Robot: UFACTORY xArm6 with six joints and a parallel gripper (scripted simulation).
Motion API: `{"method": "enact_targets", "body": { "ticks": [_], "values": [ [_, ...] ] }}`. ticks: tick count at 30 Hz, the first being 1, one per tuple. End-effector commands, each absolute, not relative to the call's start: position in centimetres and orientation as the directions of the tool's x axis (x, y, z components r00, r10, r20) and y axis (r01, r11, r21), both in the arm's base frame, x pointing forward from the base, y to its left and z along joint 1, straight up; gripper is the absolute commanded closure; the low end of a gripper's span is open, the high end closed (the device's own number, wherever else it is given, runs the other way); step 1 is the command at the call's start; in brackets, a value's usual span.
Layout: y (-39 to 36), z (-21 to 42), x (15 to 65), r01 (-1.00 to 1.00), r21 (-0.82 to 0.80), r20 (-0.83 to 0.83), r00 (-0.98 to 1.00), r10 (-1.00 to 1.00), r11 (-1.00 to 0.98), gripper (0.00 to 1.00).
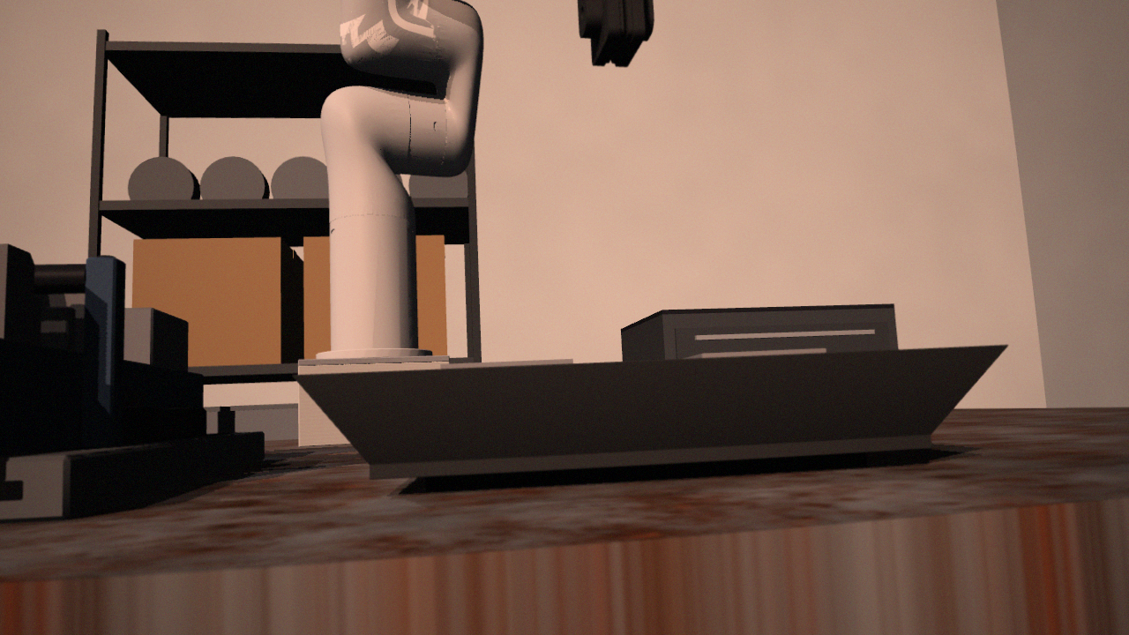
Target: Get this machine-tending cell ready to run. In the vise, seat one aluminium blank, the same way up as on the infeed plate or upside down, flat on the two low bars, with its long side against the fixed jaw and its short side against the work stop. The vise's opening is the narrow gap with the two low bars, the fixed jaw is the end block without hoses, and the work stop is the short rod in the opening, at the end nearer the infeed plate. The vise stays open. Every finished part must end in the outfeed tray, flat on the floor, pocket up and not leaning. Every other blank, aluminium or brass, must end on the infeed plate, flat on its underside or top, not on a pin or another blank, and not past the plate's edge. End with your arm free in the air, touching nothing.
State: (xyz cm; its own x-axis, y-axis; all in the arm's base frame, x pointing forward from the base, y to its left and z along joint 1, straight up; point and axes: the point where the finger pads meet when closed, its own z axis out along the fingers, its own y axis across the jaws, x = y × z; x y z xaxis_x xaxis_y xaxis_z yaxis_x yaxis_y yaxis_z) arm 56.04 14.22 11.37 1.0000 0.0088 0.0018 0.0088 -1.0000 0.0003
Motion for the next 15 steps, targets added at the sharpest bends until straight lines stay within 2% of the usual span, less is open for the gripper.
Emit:
{"method": "enact_targets", "body": {
  "ticks": [1,15],
  "values": [
    [14.24,11.54,56.42,0.009,0.000,0.003,1.000,0.009,-1.000,1.00],
    [14.25,10.56,56.44,0.009,0.000,0.003,1.000,0.009,-1.000,1.00]
  ]
}}
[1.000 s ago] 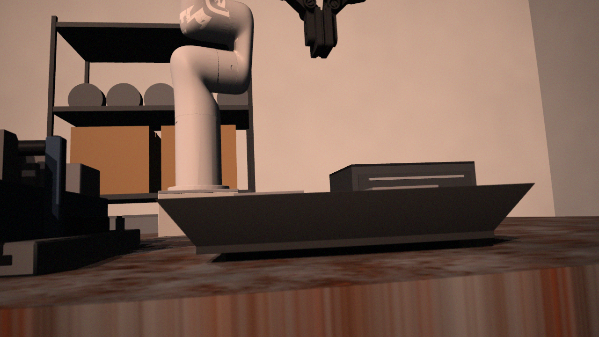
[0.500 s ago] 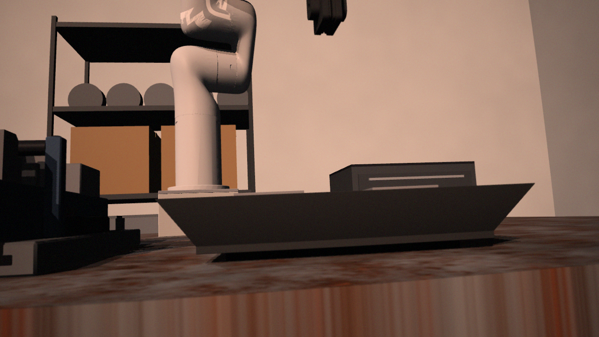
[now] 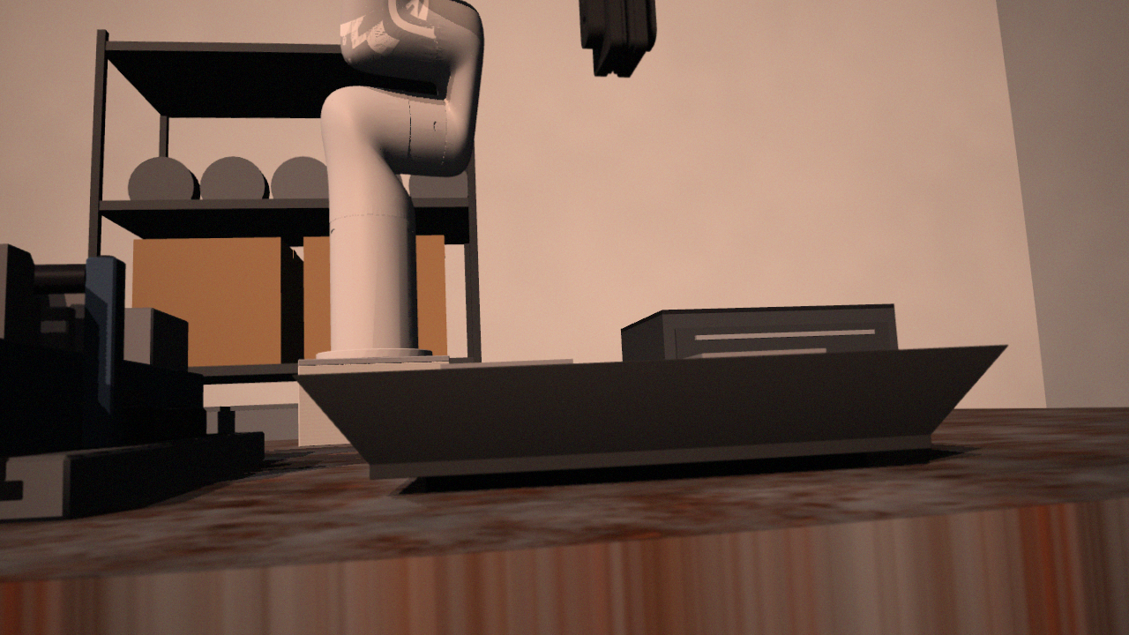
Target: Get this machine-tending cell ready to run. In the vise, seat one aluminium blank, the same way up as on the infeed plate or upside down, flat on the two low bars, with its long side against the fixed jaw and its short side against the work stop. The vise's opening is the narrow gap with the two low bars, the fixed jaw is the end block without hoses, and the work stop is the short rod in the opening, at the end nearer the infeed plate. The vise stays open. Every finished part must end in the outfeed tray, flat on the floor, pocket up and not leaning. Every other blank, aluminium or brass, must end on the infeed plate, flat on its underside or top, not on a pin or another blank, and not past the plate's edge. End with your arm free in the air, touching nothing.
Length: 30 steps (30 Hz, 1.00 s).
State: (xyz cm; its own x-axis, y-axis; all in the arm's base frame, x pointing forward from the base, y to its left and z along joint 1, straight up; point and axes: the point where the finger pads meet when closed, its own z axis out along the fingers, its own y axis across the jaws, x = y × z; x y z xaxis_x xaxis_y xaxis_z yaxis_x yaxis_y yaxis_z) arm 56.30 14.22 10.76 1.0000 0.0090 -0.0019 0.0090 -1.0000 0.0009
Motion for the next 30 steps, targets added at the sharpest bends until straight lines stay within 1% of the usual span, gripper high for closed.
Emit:
{"method": "enact_targets", "body": {
  "ticks": [1,30],
  "values": [
    [14.3,10.4,56.4,0.009,0.000,0.003,1.000,0.009,-1.000,1.00],
    [14.3,5.9,56.6,0.009,0.000,0.003,1.000,0.009,-1.000,1.00]
  ]
}}
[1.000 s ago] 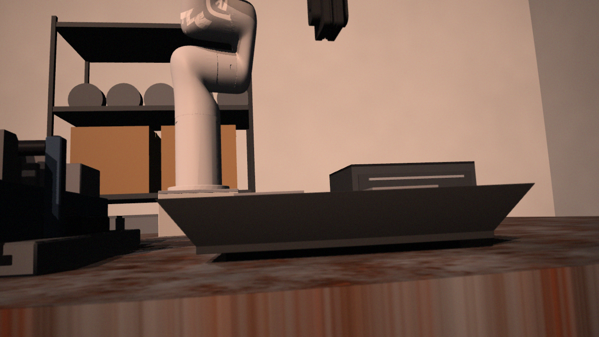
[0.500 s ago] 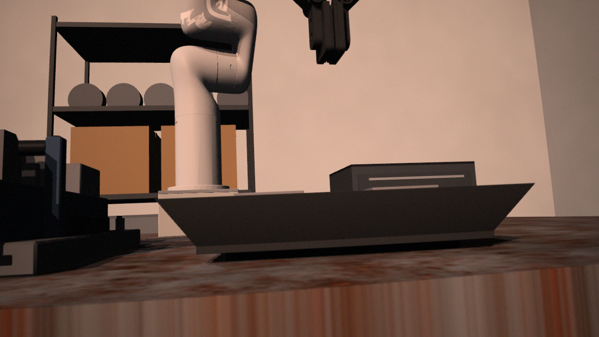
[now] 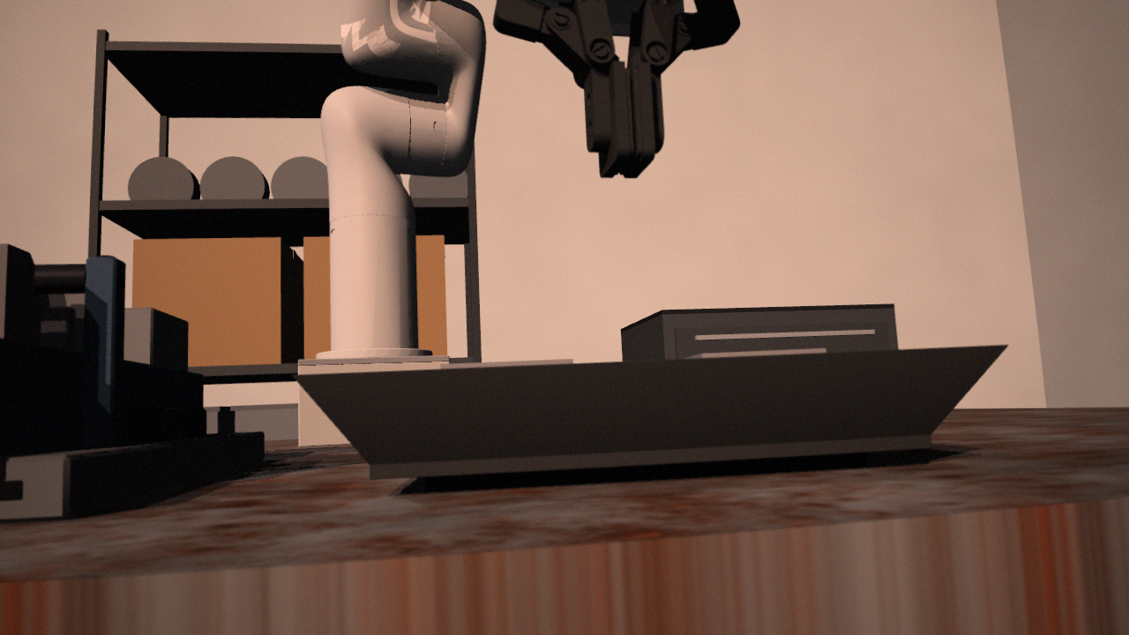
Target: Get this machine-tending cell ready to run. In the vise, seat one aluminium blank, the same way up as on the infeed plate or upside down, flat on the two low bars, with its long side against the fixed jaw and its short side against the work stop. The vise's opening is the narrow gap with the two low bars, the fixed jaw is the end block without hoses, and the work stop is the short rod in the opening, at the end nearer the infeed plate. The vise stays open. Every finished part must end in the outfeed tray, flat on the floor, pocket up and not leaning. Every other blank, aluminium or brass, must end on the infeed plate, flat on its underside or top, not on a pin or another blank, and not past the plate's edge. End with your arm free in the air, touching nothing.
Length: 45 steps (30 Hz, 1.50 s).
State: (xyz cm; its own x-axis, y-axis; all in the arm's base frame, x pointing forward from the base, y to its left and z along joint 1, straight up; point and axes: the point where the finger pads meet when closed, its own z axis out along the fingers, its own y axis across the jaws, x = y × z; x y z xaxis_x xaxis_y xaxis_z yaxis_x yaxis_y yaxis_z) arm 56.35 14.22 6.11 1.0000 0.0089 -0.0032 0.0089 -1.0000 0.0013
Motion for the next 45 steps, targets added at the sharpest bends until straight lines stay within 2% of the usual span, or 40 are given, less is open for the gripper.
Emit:
{"method": "enact_targets", "body": {
  "ticks": [1,45],
  "values": [
    [14.28,5.82,56.56,0.009,0.000,0.003,1.000,0.009,-1.000,1.00],
    [14.28,5.12,56.57,0.009,0.000,0.003,1.000,0.009,-1.000,1.00]
  ]
}}
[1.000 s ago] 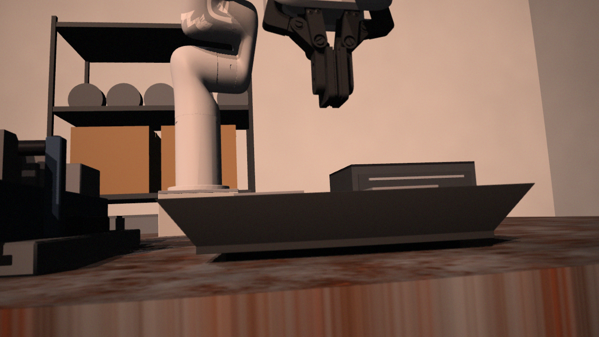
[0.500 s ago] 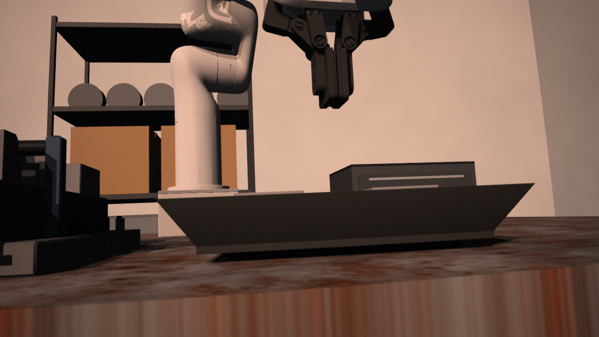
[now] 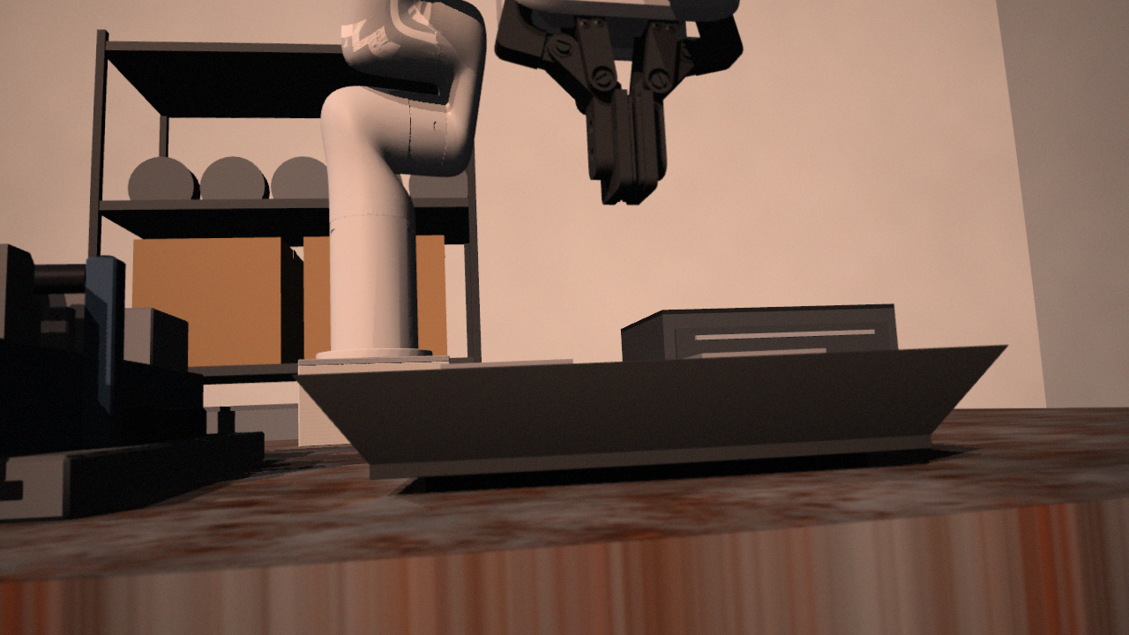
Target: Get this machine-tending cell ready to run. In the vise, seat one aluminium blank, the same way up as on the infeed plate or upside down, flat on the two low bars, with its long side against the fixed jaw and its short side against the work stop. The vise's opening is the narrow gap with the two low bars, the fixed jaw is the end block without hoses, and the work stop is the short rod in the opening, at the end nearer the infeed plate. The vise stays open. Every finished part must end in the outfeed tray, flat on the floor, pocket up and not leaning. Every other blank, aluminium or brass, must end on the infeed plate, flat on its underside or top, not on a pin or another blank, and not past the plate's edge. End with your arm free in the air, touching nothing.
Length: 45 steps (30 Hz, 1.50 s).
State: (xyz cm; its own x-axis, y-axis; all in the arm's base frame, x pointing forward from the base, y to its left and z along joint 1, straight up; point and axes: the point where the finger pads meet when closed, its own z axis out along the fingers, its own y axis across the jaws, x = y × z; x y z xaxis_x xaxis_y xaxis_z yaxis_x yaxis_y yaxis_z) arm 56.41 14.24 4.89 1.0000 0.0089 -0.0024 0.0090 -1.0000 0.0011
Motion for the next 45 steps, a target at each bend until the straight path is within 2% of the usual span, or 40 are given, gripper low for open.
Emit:
{"method": "enact_targets", "body": {
  "ticks": [1,21,45],
  "values": [
    [14.3,5.1,56.6,0.009,0.000,0.003,1.000,0.009,-1.000,1.00],
    [14.3,6.0,56.6,0.009,0.000,0.003,1.000,0.009,-1.000,1.00],
    [14.3,11.0,56.6,0.009,0.000,0.003,1.000,0.009,-1.000,1.00]
  ]
}}
